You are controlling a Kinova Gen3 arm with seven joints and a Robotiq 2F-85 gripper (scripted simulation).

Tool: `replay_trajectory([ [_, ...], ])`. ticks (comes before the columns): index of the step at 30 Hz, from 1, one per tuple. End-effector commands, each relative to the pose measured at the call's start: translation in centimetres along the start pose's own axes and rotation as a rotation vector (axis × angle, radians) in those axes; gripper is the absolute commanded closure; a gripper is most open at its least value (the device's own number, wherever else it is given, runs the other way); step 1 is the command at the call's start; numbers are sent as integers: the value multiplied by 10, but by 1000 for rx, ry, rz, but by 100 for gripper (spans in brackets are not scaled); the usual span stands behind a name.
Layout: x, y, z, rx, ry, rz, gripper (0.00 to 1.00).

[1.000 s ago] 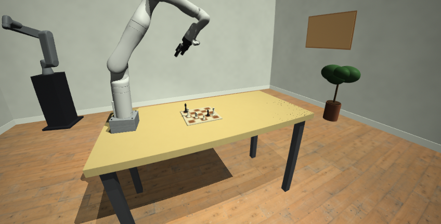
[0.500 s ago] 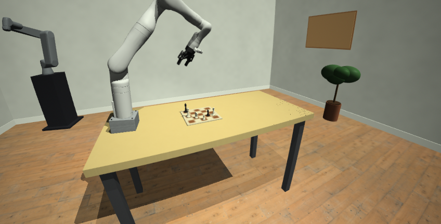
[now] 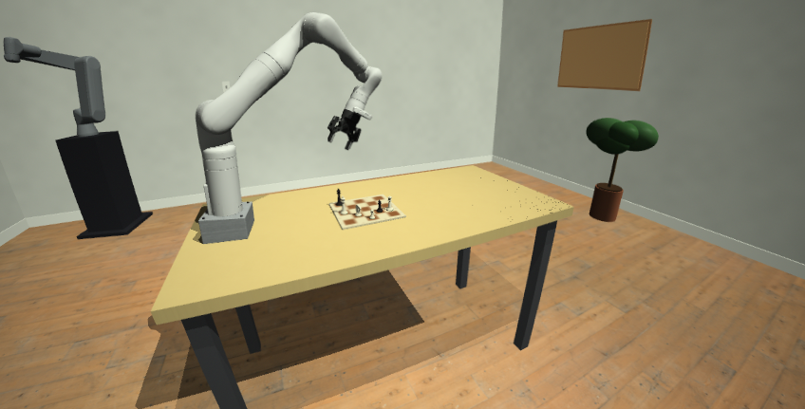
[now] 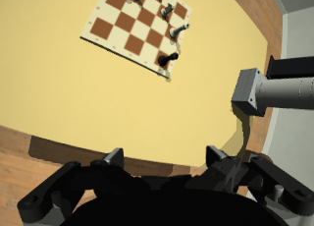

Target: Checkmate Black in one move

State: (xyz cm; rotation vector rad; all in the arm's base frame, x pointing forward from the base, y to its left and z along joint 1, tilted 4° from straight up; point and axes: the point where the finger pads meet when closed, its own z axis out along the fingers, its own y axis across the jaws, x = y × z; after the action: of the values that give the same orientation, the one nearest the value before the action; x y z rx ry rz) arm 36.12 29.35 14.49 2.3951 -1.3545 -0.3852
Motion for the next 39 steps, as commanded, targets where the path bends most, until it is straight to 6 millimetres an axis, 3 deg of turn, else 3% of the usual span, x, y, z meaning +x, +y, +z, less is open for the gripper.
replay_trajectory([
  [1, -17, -13, 34, -54, 85, 28, 0],
  [12, -4, -40, 75, -38, 337, 229, 0],
  [39, -1, -47, 84, -19, 406, 278, 0],
])
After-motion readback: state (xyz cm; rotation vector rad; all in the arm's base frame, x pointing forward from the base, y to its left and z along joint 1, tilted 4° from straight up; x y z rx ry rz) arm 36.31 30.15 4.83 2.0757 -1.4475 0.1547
